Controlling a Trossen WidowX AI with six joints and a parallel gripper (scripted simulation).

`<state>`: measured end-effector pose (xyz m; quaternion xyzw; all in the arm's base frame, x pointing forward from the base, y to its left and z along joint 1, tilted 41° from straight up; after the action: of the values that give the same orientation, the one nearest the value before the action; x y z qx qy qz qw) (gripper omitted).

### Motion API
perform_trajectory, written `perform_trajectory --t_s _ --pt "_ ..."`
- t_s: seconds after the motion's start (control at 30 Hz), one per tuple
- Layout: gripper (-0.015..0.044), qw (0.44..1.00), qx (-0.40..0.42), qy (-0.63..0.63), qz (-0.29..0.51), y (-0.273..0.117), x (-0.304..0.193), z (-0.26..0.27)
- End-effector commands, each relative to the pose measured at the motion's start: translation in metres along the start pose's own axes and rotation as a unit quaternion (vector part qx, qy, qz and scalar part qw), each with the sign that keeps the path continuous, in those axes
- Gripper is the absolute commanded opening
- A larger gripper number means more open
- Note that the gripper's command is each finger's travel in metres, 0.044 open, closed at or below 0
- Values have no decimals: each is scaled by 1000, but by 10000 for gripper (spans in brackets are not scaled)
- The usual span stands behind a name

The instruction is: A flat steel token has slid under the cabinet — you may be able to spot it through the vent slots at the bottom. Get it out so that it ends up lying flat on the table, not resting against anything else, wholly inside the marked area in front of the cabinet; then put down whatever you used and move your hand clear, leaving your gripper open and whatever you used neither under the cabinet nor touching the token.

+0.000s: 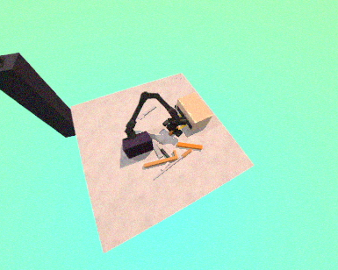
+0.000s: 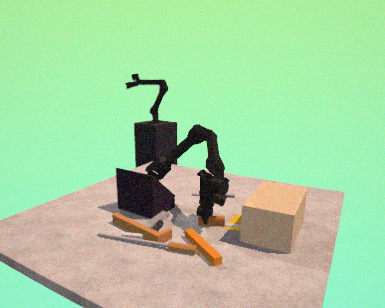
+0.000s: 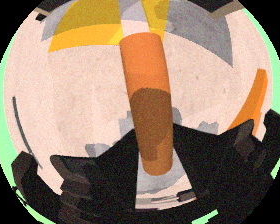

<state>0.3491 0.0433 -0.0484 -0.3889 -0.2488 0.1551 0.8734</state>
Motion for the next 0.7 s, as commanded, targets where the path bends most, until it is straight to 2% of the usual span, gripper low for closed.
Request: perform_trajectory --t_s 0.0,0.67 --pt "0 1000 1 -1 0 1 -7 0" --pt "0 1000 1 0 1 1 -36 0"
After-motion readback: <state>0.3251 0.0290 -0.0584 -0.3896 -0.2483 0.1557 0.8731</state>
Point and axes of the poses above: the point midway between the two fingers, 35 mm back from their tips, its own y axis out along the fingers, its own z axis across the jaws, x = y × z, the point moved 1 cm from there along -y, back along the fingers, and after that the axes turned 2 degrees about -y, right-handed, at the moved point
